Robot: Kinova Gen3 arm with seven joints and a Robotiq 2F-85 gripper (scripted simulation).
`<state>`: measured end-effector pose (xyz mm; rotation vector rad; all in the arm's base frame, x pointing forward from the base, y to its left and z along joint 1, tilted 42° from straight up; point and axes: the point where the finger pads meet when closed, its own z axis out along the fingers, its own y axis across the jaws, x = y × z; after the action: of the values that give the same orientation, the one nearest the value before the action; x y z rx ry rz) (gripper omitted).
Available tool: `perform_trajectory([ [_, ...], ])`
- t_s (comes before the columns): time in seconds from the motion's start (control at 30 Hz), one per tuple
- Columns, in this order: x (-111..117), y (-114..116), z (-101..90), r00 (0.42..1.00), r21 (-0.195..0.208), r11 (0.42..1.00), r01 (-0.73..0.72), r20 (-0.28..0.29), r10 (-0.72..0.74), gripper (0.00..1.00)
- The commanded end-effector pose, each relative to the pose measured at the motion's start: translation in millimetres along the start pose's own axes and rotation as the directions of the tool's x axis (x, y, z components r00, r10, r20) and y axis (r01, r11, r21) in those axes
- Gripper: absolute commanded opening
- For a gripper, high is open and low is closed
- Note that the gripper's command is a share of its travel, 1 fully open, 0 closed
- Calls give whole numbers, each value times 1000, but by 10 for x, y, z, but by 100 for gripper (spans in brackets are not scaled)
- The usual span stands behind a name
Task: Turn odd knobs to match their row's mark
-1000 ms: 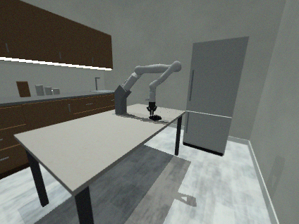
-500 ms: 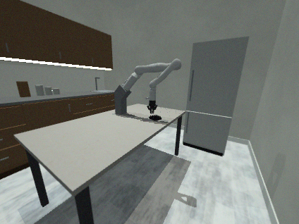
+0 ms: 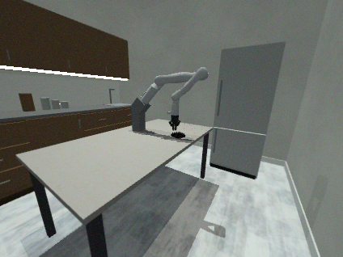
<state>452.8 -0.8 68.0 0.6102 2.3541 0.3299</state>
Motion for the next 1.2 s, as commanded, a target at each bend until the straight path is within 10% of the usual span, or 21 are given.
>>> perform_trajectory([
  [0.0, -7, 19, -4, 1000, -3, 1000, 7, 1, -7, 19],
  [0.57, -183, 164, -47, 835, -13, 834, 551, 4, -551, 19],
  [1.0, -424, 265, -160, 378, -2, 378, 926, 5, -926, 19],
  [1.17, -463, 275, -182, 298, 1, 298, 954, 3, -954, 19],
])
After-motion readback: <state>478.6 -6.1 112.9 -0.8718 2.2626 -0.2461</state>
